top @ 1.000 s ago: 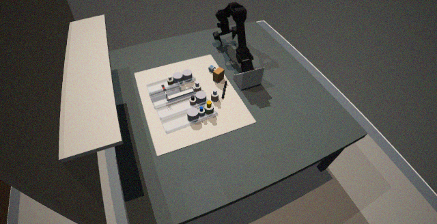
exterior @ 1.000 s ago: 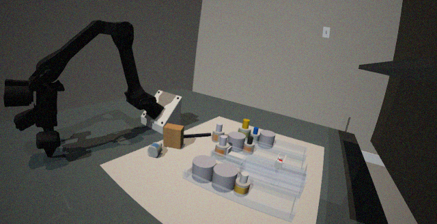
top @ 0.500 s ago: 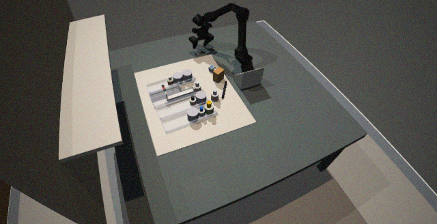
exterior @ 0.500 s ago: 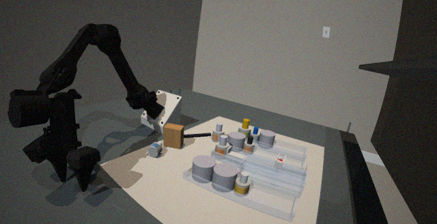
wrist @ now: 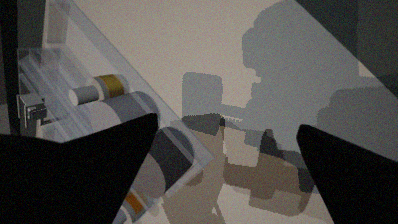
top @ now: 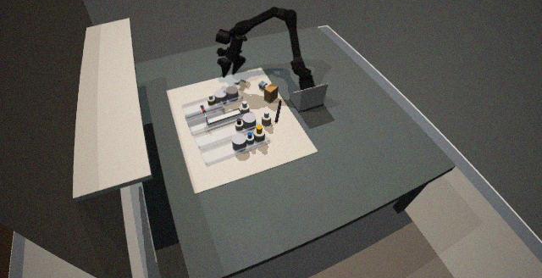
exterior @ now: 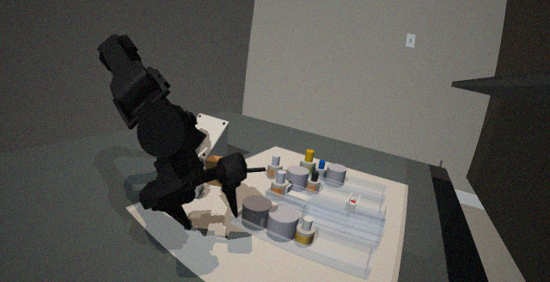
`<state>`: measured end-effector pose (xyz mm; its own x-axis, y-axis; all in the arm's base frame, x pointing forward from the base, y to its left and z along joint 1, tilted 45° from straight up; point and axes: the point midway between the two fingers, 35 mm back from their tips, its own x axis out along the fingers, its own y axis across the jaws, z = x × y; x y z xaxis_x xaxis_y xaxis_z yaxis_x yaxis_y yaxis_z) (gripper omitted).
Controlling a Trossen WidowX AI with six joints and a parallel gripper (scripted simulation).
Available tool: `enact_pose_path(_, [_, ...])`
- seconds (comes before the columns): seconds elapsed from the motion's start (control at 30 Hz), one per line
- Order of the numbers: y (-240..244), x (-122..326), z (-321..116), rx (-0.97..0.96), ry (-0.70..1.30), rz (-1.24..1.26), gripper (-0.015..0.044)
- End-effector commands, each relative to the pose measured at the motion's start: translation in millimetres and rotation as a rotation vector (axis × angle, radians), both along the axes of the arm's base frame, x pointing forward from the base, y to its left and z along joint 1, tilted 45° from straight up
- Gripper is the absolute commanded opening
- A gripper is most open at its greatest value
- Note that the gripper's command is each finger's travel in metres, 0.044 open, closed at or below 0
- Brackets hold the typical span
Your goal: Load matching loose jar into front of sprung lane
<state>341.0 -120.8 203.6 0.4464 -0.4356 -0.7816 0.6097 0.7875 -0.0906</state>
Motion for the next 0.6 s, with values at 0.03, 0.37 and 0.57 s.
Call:
enact_pose_path(0.03, [79.8, 22.6, -30.4, 0.031, 0.070, 0.151, 0.0440])
enact_pose_path(0.37, [193.8, -3.1, -115.0, -0.043, 0.391, 0.313, 0.0440])
enact_pose_path(0.57, [243.9, -52.8, -165.2, -0.250, 0.629, 0.400, 0.0440])
